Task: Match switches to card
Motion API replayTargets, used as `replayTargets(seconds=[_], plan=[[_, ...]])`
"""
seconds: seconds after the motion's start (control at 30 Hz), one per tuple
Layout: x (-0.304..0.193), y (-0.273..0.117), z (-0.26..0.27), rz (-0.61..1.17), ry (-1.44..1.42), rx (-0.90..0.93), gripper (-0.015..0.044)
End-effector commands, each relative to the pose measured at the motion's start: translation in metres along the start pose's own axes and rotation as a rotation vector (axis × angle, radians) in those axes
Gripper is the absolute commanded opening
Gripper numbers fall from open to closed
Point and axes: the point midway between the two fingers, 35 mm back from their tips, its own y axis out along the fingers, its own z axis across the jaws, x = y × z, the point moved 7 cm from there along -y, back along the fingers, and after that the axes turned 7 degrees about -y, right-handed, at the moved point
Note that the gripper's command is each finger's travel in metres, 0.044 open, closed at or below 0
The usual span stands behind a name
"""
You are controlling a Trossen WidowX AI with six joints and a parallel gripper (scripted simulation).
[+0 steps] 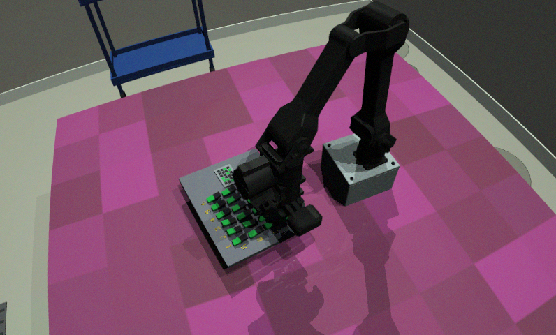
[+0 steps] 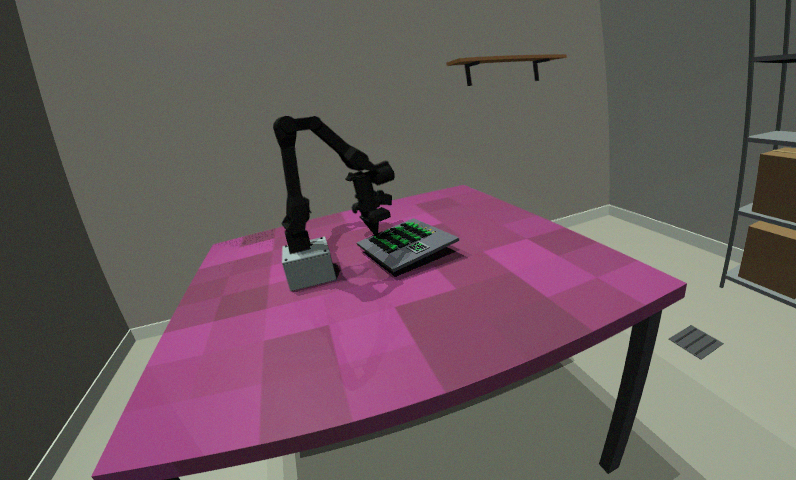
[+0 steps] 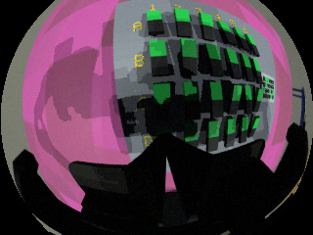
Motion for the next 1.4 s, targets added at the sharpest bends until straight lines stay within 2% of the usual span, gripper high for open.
replayTargets(seconds=[0.0,1.13,1.37], plan=[[0.000,0.001,0.000,-0.001,0.002,-0.004,0.0000],[0.000,0.005,-0.001,-0.001,0.002,-0.004,0.0000],[-0.004,-0.060,0.000,-0.026,0.002,-0.007,0.0000]])
